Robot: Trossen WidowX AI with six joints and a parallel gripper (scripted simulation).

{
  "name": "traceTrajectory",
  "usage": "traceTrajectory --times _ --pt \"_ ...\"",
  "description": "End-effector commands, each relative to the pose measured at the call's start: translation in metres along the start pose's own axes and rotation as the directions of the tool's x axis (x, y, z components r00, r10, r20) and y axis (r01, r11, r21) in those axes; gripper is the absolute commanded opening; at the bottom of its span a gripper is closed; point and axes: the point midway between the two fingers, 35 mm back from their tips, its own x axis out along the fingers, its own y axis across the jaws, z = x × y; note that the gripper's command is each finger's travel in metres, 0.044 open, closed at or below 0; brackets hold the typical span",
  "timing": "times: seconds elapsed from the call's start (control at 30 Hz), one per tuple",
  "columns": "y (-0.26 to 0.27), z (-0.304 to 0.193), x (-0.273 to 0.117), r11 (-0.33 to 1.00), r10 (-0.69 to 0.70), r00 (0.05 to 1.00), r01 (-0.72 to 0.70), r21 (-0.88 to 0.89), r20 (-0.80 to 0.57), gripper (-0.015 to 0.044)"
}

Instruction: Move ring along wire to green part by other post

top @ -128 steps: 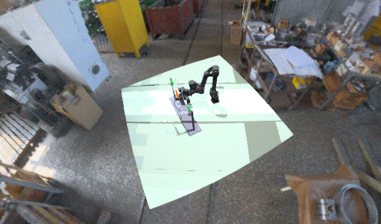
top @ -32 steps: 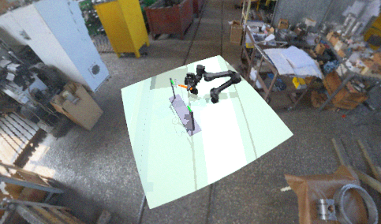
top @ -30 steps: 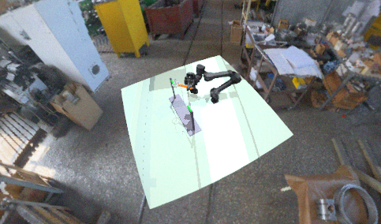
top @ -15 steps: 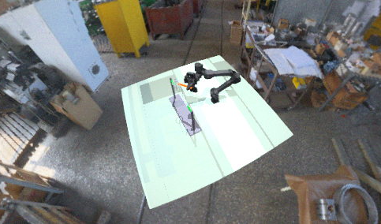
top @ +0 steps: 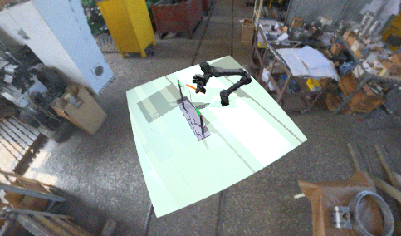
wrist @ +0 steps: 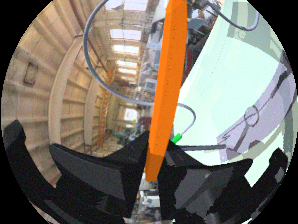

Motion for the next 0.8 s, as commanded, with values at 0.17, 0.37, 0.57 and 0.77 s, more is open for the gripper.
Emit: traceTrajectory --times 0.17,0.37,0.57,0.77 --pt "-0.004 0.001 0.001 0.989 -0.090 0.996 0.091 -0.114 0.016 -0.0150" --pt "-0.008 0.002 0.000 0.970 -0.150 0.988 0.154 -0.187 0.032 -0.0150" --pt "-0.012 0.003 0.000 0.942 -0.207 0.977 0.214 -0.258 0.053 -0.0150" --pt "-0.015 0.004 0.000 0.906 -0.259 0.963 0.270 -0.326 0.078 -0.0150"
